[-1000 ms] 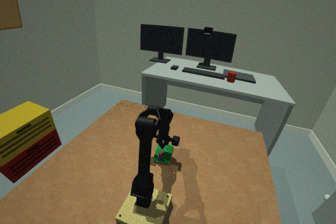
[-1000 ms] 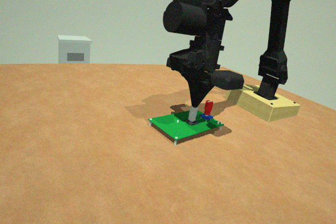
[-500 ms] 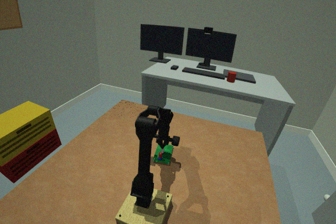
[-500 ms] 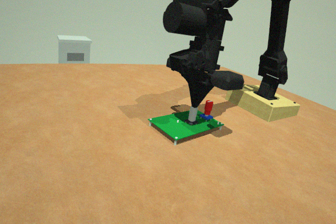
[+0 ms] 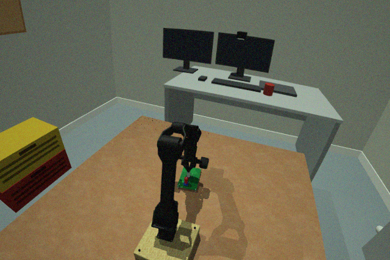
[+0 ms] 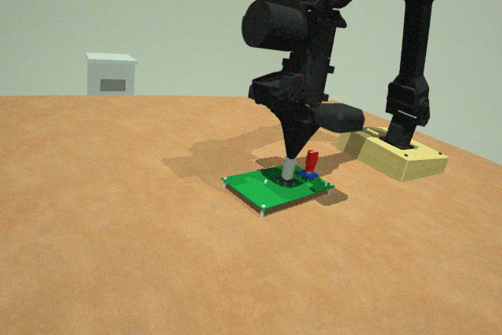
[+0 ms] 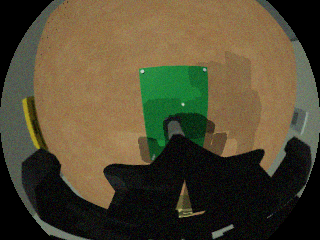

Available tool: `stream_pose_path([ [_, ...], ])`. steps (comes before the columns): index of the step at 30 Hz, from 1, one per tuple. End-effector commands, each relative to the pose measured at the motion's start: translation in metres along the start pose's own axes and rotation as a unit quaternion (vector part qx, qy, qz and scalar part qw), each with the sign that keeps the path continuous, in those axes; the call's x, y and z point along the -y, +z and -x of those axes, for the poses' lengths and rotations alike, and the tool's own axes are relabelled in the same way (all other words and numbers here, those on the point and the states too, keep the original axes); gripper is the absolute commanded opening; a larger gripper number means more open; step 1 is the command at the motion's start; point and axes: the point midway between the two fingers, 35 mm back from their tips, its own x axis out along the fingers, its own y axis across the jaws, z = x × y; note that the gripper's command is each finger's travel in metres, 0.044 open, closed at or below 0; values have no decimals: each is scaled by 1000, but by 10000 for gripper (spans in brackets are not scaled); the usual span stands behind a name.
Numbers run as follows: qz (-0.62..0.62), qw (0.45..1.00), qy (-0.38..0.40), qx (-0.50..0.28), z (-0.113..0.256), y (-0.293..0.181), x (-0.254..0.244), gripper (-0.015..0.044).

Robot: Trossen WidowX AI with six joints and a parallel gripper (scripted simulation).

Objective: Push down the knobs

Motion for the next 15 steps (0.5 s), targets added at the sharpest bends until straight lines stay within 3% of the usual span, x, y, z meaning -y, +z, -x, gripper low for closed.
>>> stream_pose_path([
  [1,-1,1000,-1,-1,5,0,0,0],
  [8,-1,1000,-1,-1,15,0,0,0],
  [15,-1,1000,0,-4,10,-1,0,184],
])
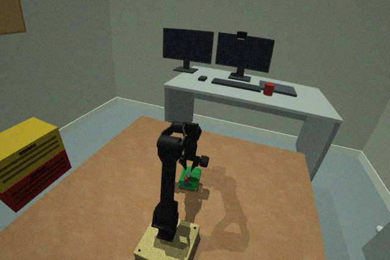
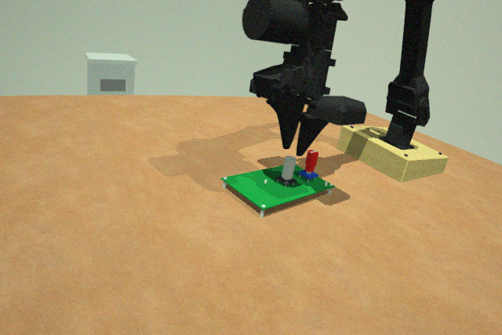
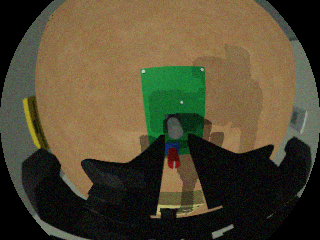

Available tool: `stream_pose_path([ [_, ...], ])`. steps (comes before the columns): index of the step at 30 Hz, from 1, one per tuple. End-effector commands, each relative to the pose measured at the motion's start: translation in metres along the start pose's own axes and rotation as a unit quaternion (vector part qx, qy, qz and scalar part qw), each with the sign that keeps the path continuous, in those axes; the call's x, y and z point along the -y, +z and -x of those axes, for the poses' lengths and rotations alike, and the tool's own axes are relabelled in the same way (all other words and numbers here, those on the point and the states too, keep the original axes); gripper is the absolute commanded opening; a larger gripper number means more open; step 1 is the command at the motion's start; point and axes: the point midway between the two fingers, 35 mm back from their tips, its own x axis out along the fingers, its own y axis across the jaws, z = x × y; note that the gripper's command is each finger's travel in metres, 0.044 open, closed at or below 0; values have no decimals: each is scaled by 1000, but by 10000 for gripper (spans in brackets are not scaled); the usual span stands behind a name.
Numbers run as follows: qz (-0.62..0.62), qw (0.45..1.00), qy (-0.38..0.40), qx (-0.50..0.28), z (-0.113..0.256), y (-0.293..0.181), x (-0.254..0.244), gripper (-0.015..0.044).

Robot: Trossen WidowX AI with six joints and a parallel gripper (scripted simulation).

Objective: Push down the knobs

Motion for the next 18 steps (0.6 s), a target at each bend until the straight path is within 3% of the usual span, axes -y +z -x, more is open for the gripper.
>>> stream_pose_path([
  [1,0,1000,0,0,-1,0,0,210],
  [10,0,1000,-1,-1,27,-91,4,440],
  [14,0,1000,-2,-1,29,-132,5,440],
  [18,0,1000,-2,-1,29,-134,5,440],
])
